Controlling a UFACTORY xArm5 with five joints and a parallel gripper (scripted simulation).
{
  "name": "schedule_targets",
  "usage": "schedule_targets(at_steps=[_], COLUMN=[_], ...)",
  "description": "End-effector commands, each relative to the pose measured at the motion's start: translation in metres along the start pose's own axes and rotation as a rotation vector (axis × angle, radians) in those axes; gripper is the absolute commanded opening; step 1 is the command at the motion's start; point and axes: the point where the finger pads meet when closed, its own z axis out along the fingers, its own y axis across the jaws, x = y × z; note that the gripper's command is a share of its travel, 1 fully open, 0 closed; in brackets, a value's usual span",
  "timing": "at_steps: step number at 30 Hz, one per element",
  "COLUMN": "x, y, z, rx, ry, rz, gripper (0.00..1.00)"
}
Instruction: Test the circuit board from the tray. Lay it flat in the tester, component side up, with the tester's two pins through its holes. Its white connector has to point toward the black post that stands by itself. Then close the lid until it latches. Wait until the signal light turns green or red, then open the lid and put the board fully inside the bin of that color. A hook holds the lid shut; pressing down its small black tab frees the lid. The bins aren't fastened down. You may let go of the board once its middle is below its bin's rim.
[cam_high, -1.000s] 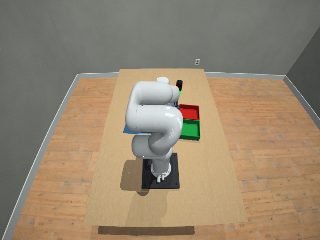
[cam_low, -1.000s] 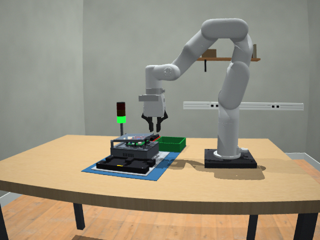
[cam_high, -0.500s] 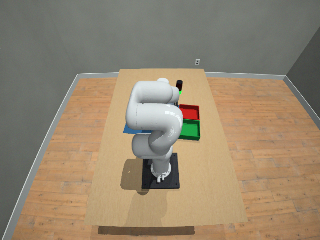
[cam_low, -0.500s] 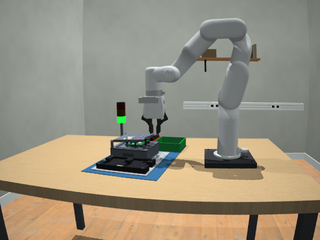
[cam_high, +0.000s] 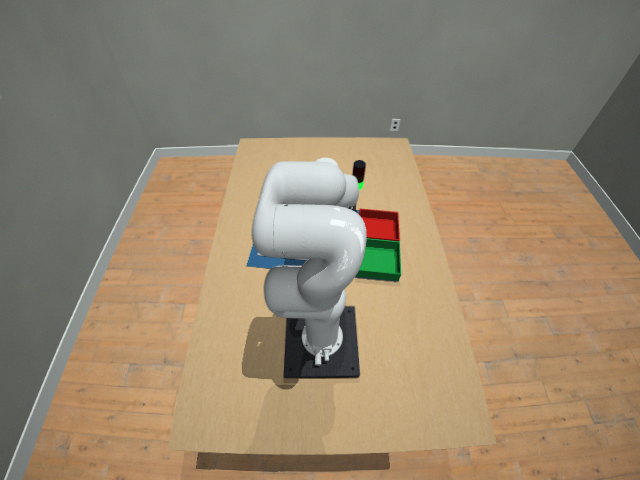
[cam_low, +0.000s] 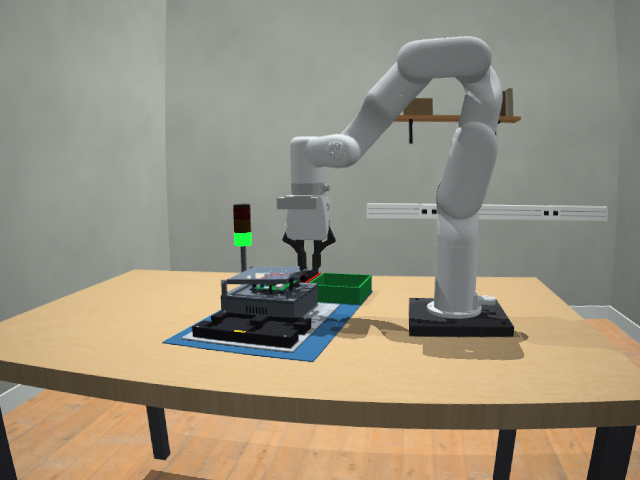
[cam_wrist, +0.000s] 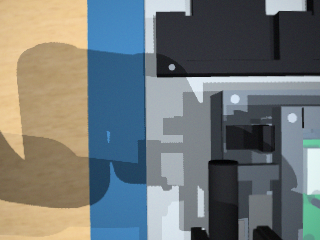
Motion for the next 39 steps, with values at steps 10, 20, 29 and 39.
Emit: schedule_targets(at_steps=[10,20,29,39], x=[0.0,0.0,0.0,0.0], y=[0.001,0.001,0.001,0.001], z=[0.008,0.023,0.026,0.026], rx=[-0.003,-0.003,-0.003,-0.003], ry=[0.0,0.0,0.0,0.0], rz=[0.0,0.0,0.0,0.0], gripper=[0.28,0.28,0.28,0.0])
